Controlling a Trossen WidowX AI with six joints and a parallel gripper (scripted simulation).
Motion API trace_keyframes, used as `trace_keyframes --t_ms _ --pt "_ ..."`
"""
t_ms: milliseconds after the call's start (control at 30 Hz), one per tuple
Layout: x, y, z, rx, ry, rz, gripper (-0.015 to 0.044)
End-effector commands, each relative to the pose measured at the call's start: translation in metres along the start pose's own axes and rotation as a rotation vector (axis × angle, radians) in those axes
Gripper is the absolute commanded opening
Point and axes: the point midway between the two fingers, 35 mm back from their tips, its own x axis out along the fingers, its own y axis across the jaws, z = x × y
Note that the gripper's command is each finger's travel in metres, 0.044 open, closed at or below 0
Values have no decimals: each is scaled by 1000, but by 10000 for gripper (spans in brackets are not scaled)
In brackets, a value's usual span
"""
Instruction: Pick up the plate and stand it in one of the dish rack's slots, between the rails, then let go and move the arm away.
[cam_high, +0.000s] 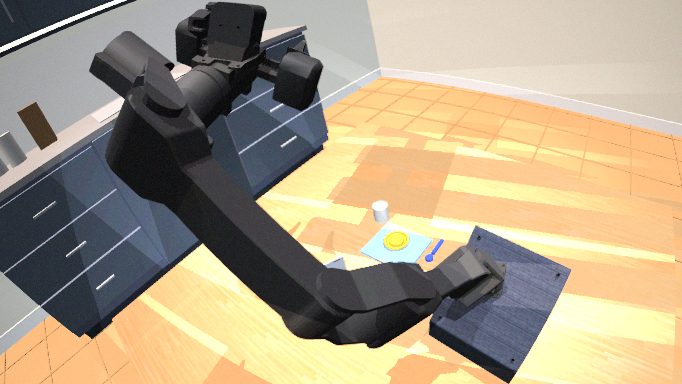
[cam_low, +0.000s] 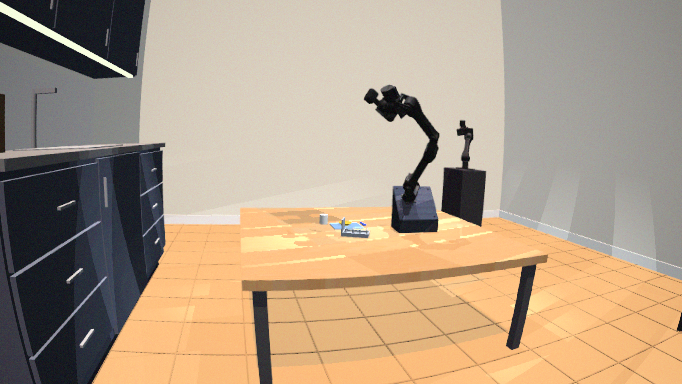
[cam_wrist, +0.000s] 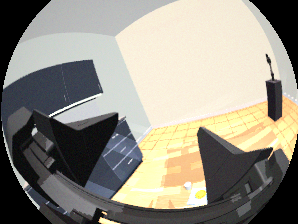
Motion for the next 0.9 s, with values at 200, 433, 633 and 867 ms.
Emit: trace_keyframes --t_ms 200,433,633,867 --pt "60 -8 -48 -233 162 -99 400" --pt "93 -18 -79 -427 293 -134 400" --pt "119 -31 -107 -587 419 -154 400" --pt "146 -50 -140 -762 578 -158 400"
